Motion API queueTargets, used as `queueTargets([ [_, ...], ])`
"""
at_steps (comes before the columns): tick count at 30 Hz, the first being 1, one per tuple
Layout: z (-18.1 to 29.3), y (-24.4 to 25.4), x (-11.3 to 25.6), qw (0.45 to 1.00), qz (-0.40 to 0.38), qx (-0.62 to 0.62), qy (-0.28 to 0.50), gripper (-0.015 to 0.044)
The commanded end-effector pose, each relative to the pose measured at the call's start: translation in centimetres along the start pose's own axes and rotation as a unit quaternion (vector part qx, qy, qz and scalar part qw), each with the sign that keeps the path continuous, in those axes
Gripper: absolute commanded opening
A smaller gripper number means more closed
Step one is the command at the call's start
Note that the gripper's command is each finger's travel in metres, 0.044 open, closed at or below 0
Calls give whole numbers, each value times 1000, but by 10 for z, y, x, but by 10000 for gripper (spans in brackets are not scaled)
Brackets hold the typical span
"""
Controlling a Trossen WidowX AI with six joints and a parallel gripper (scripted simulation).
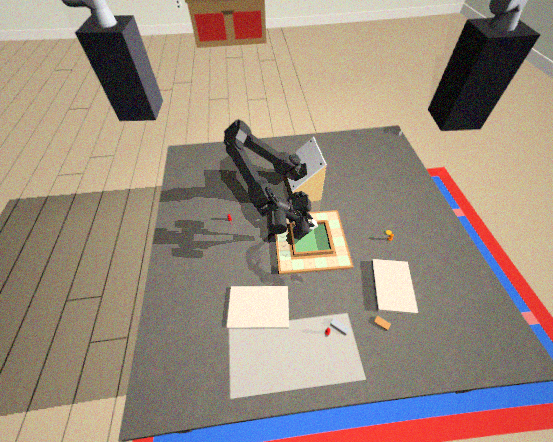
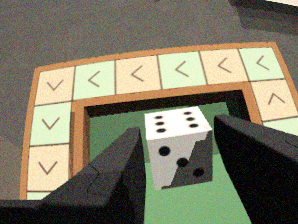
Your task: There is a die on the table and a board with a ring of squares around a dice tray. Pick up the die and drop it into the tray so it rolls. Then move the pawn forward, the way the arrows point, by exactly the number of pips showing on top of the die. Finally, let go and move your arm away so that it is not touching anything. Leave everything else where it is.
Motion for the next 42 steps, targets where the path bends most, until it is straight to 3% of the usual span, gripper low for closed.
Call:
queueTargets([
  [1,-2,0,2,1000,0,0,0,236],
  [4,-27,-3,24,1000,0,1,-3,315],
  [9,-30,-3,25,1000,-3,0,3,440],
  [11,-32,-3,12,998,-30,-10,58,440],
  [14,-40,-3,-15,977,-66,-20,201,440],
  [18,-53,-4,-40,924,-45,-4,380,440],
  [22,-56,-5,-43,912,-35,1,408,440],
  [24,-54,-4,-39,930,-51,-1,364,440],
  [26,-54,1,-39,929,-40,-27,368,387],
  [33,-47,57,-45,873,80,-292,382,204],
  [39,-35,106,-50,768,188,-495,362,200],
  [42,-33,112,-50,753,200,-515,358,200],
])
Point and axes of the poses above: the point midway between the two fingers, 35 mm back from their tips, its own x axis back along the fingers, its own y axis across the jaws, z = x × y, the point moved 6 cm from there along x, back along the fingers, and after that the axes turned 5 degrees about x, right-handed, at the moved point
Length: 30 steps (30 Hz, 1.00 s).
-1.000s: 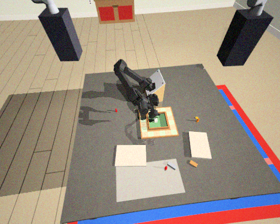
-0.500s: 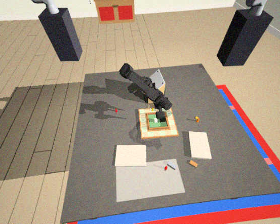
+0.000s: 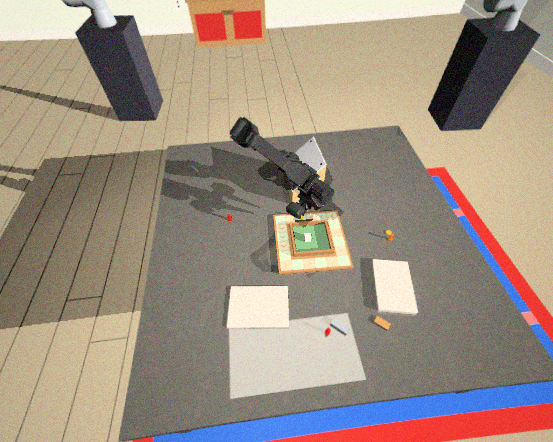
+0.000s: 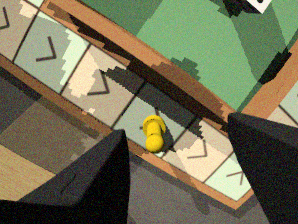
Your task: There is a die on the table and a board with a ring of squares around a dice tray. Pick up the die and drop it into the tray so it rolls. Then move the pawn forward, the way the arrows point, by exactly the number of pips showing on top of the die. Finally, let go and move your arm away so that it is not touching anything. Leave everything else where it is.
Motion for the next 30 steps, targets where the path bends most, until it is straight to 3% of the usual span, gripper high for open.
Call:
queueTargets([
  [1,27,19,-11,984,19,-174,-2,200],
  [13,30,17,-12,985,19,-174,-2,200],
  [30,29,16,-43,985,19,-174,-2,200],
])
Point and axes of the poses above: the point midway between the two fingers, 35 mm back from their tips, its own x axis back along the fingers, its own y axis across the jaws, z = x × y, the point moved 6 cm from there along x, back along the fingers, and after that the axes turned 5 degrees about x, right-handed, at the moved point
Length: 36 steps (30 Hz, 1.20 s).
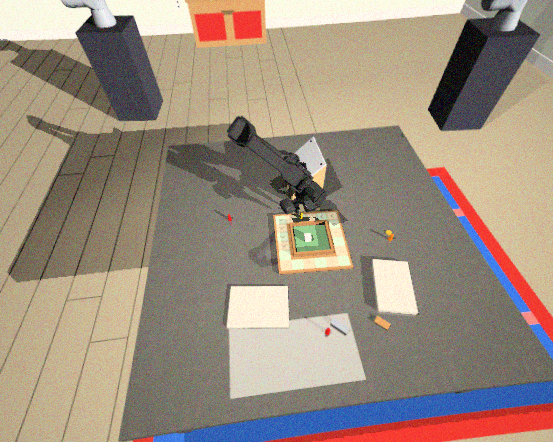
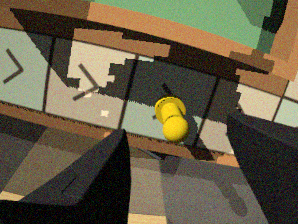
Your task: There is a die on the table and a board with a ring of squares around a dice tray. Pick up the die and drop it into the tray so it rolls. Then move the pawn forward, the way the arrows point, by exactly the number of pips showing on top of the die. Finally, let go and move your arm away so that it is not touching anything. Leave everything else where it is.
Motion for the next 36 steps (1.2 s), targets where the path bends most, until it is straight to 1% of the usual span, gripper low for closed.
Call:
queueTargets([
  [1,2,1,-8,1000,2,5,5,200],
  [17,4,0,-31,1000,4,5,6,200],
  [23,4,0,-31,1000,4,5,6,43],
  [29,4,0,-31,1000,4,5,6,3],
  [33,3,0,-28,1000,3,5,6,0],
  [36,-2,1,-17,1000,-1,6,3,0],
])
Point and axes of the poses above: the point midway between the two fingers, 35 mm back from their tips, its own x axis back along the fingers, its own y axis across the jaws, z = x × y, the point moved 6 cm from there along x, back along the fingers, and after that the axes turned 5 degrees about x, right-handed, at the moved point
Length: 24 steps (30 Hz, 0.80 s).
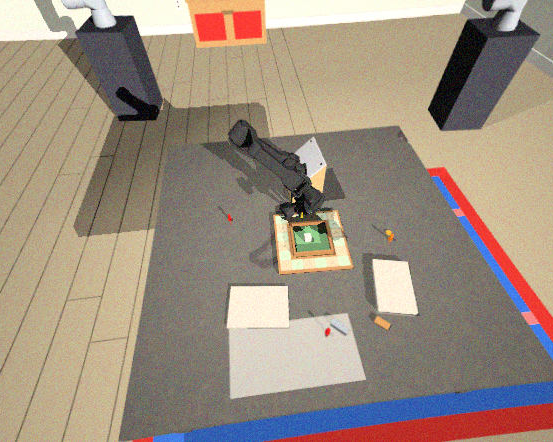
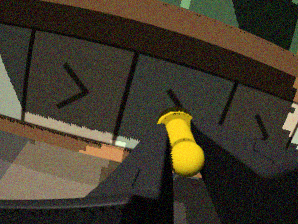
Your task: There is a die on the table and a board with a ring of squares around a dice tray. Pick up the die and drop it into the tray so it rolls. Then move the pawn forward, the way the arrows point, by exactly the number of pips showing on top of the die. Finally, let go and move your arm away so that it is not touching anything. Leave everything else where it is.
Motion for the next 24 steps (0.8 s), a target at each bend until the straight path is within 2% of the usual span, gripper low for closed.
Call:
queueTargets([
  [1,-6,0,12,1000,-5,-3,-7,0],
  [24,-3,2,120,1000,-2,-3,-4,0],
])
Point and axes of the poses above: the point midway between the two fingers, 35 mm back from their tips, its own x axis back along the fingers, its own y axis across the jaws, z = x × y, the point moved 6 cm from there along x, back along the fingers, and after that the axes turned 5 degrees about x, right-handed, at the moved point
